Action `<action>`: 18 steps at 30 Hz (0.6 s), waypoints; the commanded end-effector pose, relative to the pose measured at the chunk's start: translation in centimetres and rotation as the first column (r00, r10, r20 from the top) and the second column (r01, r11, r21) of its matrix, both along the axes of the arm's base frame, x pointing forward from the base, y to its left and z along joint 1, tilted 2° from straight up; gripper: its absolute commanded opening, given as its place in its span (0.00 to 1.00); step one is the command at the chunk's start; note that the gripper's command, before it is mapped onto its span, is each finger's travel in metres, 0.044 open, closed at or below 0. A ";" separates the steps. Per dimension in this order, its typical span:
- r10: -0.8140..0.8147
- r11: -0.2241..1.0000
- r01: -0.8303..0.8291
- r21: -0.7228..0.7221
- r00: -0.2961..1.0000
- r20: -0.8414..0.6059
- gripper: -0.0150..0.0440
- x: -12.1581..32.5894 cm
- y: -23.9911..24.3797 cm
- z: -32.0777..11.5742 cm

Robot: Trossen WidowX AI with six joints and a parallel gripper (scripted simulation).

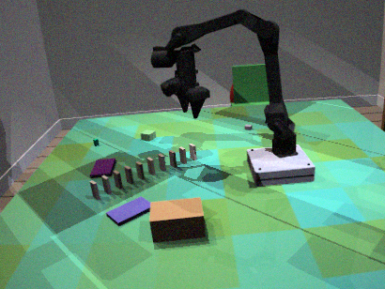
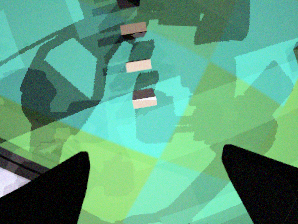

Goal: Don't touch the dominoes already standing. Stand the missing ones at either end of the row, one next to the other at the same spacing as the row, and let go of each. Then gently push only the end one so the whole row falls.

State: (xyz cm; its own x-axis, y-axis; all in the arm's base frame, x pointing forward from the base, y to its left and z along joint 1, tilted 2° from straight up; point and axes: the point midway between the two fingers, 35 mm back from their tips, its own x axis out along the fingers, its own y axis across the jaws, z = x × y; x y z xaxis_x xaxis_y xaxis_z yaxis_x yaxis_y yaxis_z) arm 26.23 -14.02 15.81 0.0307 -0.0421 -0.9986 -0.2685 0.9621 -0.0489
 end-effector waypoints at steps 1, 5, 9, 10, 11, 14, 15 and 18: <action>-0.317 0.948 0.317 0.011 0.948 0.013 0.73 -0.7 -0.5 -1.1; -0.676 0.737 0.676 0.030 0.736 0.023 0.56 -1.6 -1.0 -2.8; -0.918 0.397 0.916 0.051 0.397 0.024 0.38 -2.5 -1.4 -4.5; -0.954 0.299 0.952 0.056 0.299 0.023 0.33 -2.8 -1.5 -4.9; -0.976 0.217 0.974 0.061 0.216 0.022 0.29 -3.0 -1.6 -5.2; -0.989 0.150 0.987 0.064 0.149 0.021 0.25 -3.2 -1.6 -5.5; -0.989 0.150 0.987 0.064 0.149 0.021 0.25 -3.2 -1.6 -5.5; -0.989 0.150 0.987 0.064 0.149 0.021 0.25 -3.2 -1.6 -5.5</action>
